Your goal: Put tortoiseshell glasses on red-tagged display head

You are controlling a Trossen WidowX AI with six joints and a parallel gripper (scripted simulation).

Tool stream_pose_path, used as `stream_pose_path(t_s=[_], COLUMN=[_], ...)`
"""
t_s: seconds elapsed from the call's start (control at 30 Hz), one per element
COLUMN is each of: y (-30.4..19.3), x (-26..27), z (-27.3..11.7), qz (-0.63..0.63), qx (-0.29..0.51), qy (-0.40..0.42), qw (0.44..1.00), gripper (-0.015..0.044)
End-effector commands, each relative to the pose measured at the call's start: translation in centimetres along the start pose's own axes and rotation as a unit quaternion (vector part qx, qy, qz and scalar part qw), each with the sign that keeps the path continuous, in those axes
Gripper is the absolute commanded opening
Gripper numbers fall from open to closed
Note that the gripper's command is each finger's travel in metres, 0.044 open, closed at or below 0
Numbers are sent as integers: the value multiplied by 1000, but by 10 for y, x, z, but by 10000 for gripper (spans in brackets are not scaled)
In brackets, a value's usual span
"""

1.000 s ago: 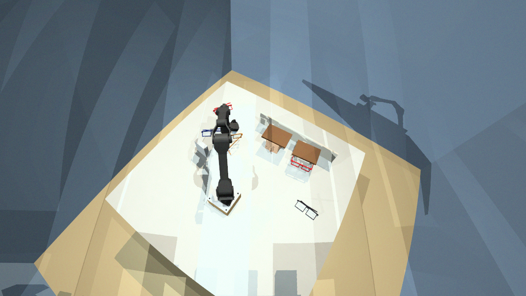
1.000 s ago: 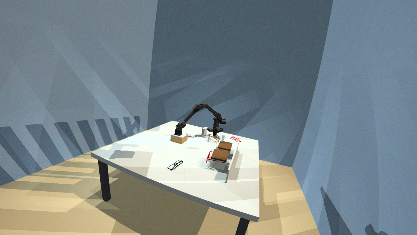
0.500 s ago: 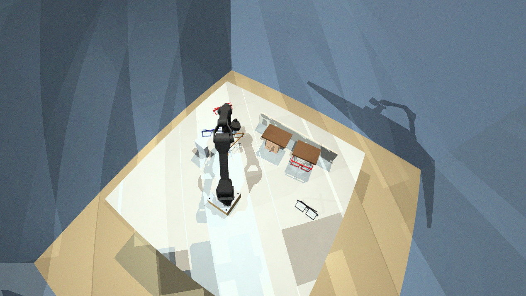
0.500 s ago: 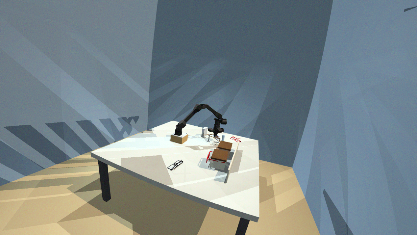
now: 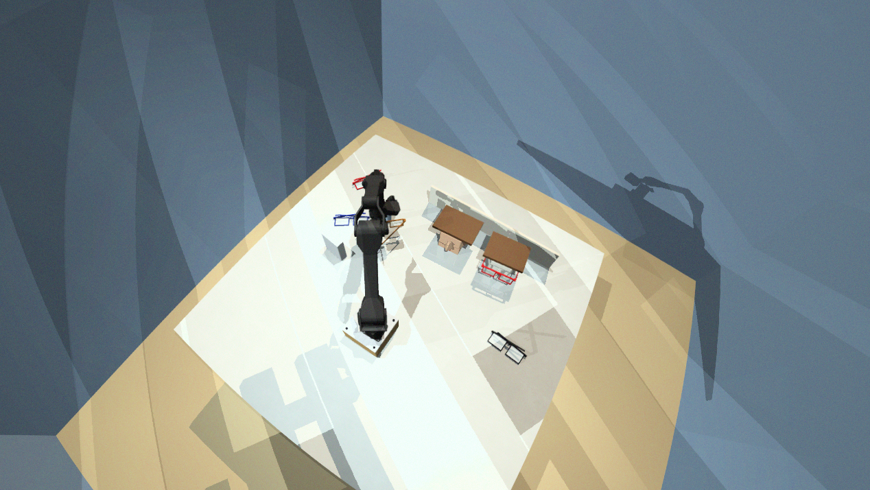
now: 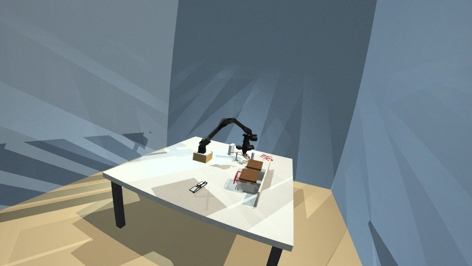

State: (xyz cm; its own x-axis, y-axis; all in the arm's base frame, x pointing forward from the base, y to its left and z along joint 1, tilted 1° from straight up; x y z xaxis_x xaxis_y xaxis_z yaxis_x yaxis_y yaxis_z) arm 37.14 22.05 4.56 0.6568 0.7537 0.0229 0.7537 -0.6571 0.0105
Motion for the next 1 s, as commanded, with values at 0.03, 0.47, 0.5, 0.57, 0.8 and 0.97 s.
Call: stream_pose_path(t_s=[0.03,0.47,0.5,0.57,0.8,0.97], y=[1,-5,-6,-7,-9,-11], x=[2,2,2,3,4,3], z=[-2,-2,-2,-3,-34,-61], qz=[-2,-2,-2,-2,-2,-2], qx=[-1,-1,-1,-1,-1,0], qy=[3,3,3,3,3,3], qw=[1000,1000,1000,1000,1000,1000], gripper=[0,0,0,0,0,0])
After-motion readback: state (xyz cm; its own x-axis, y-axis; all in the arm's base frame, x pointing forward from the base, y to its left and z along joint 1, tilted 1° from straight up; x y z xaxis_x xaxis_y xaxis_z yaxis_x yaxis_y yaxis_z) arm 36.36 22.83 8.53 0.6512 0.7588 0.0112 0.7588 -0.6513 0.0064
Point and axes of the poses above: the point midway between the two fingers, 35 mm back from their tips, its own z axis out along the fingers, its own x axis across the jaws, y = z × x, the point moved 2 cm from there along -z, back along the fingers, and after that the axes turned 8 degrees about -z, right-handed, at the moved point
